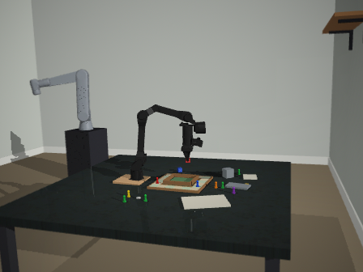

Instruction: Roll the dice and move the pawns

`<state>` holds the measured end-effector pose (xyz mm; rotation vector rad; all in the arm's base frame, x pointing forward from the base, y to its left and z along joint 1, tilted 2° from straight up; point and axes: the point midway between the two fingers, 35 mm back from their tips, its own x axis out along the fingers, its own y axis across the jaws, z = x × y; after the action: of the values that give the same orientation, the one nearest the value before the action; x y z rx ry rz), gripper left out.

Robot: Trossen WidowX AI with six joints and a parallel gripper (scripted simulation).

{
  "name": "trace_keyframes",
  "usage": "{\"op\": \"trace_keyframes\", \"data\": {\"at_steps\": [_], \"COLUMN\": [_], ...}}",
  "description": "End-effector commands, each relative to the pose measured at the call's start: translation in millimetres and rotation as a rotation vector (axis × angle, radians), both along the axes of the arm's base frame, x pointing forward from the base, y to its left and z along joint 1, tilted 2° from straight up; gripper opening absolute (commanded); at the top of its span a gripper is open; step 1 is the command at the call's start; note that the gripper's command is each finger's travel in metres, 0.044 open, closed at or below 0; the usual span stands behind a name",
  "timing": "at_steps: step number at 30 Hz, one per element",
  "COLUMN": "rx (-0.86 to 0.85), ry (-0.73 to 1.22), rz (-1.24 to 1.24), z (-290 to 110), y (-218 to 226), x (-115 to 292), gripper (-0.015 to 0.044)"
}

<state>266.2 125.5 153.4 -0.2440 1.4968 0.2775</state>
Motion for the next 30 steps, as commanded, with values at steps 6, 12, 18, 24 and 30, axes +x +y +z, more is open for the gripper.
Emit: {"op": "trace_keyframes", "data": {"at_steps": [6,12,18,24,30], "rx": [0.007,0.008,0.010,0.033,0.077], "ry": [-0.002,-0.001,0.000,-0.116,-0.315], "rz": [-0.087,-0.155,-0.215,-0.219,-0.221], "z": [-8,-16,-22,-25,-27], "y": [-41,-71,-96,-96,-95], "x": [4,4,1,2,5], "gripper": [0.0000,0.0000,0.0000,0.0000,0.0000]}}
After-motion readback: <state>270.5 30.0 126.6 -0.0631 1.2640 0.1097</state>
